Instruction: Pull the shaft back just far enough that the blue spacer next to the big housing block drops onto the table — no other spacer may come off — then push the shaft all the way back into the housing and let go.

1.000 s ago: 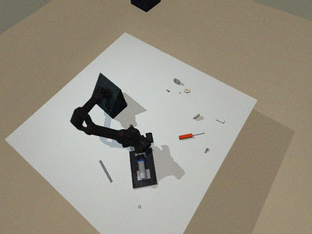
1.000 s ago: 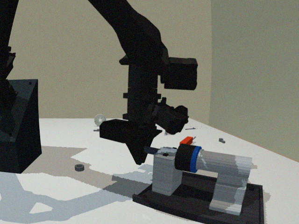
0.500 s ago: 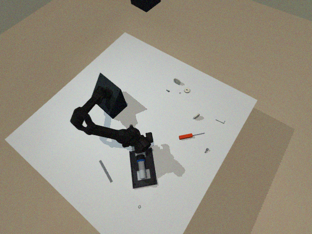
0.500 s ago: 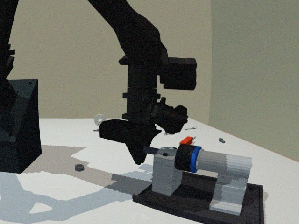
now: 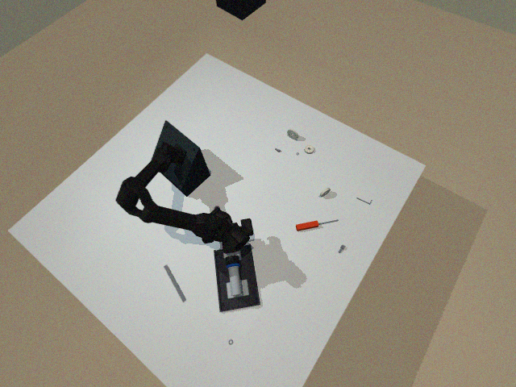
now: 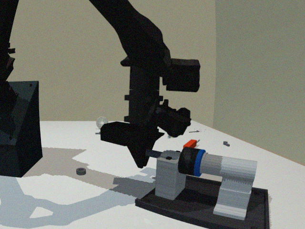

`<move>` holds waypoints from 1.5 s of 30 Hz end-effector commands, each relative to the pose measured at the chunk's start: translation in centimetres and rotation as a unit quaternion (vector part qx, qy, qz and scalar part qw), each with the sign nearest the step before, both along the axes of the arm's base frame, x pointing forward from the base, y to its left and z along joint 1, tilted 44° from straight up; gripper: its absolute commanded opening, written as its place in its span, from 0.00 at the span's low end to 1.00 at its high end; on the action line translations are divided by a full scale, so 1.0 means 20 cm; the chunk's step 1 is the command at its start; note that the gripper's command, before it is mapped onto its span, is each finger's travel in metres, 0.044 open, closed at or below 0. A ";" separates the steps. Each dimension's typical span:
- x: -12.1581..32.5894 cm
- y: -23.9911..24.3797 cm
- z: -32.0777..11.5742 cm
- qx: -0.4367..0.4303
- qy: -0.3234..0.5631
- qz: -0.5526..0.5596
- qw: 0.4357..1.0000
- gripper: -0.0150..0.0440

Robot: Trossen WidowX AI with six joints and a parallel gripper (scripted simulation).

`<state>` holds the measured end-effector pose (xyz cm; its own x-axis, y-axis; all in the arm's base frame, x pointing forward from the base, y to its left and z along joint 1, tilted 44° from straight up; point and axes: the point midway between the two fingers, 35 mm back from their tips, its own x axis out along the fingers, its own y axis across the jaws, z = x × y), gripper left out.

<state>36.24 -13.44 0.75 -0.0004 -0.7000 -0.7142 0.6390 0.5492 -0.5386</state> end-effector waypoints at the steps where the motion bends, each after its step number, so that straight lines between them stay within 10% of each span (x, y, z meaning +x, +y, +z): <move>1: -0.01 0.00 0.00 -0.001 -0.001 -0.001 1.000 0.25; 45: -0.02 0.01 -0.01 -0.001 -0.001 -0.001 1.000 0.25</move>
